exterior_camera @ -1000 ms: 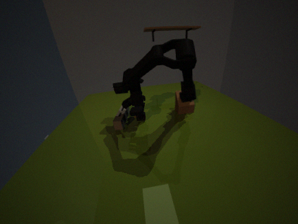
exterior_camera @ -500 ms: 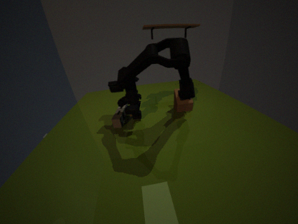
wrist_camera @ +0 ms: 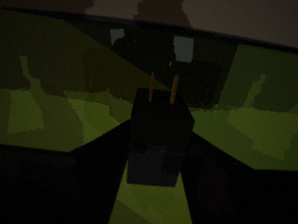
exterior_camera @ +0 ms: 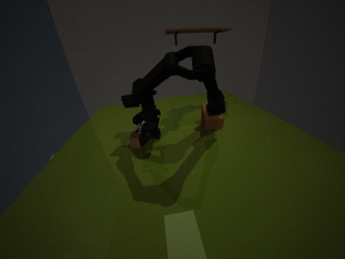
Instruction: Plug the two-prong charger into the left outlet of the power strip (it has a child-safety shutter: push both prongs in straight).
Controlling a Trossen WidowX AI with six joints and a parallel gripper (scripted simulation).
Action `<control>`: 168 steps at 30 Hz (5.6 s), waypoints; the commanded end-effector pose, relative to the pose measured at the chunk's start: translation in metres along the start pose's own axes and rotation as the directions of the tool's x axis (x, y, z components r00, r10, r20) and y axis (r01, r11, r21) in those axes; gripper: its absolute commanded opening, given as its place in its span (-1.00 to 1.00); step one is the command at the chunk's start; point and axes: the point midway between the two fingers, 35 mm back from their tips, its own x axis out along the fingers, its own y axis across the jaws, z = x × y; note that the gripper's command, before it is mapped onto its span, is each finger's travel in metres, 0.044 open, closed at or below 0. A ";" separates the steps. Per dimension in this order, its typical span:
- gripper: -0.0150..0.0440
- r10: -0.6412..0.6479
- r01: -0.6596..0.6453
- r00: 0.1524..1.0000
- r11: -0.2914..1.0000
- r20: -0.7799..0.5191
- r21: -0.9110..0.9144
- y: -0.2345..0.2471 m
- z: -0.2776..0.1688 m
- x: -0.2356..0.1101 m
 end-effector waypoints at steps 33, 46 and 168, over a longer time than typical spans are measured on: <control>-0.49 0.006 -0.006 1.000 1.000 -0.005 0.006 0.000 0.014 0.002; -0.49 0.006 -0.006 1.000 1.000 -0.005 0.005 0.000 0.018 0.002; -0.49 0.006 -0.006 1.000 1.000 -0.004 0.004 0.001 0.045 -0.002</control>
